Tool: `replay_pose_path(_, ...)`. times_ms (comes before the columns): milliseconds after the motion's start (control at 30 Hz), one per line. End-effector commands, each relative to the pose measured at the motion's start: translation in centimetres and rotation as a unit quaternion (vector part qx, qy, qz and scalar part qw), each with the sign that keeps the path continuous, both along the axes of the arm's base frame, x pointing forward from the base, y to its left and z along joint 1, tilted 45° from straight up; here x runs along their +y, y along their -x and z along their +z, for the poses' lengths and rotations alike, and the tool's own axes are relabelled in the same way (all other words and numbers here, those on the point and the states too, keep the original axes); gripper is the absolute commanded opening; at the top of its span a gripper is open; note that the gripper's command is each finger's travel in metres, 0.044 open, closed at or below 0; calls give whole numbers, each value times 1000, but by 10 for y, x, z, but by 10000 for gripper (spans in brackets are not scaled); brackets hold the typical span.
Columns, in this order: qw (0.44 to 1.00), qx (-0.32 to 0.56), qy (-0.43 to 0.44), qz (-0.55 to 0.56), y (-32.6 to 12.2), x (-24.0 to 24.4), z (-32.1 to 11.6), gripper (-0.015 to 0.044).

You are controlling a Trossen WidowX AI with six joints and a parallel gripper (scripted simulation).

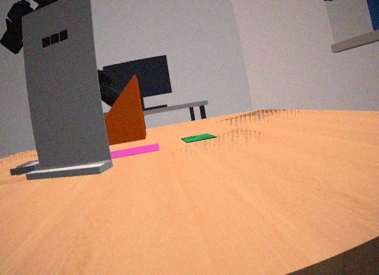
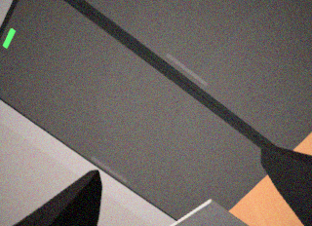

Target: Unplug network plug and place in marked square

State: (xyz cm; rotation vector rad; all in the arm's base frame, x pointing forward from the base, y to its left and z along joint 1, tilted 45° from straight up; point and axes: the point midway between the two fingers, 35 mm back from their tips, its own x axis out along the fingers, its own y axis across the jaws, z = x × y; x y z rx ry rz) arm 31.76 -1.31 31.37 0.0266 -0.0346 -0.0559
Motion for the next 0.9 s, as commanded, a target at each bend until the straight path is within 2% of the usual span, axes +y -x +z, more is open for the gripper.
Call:
replay_pose_path(0,1000,0,-1,0,-1,0,-1,374)
replay_pose_path(267,999,-1,-53,-9,-23,0,-31,164)
replay_pose_path(867,984,-6,-177,-32,-45,2,-111,156)
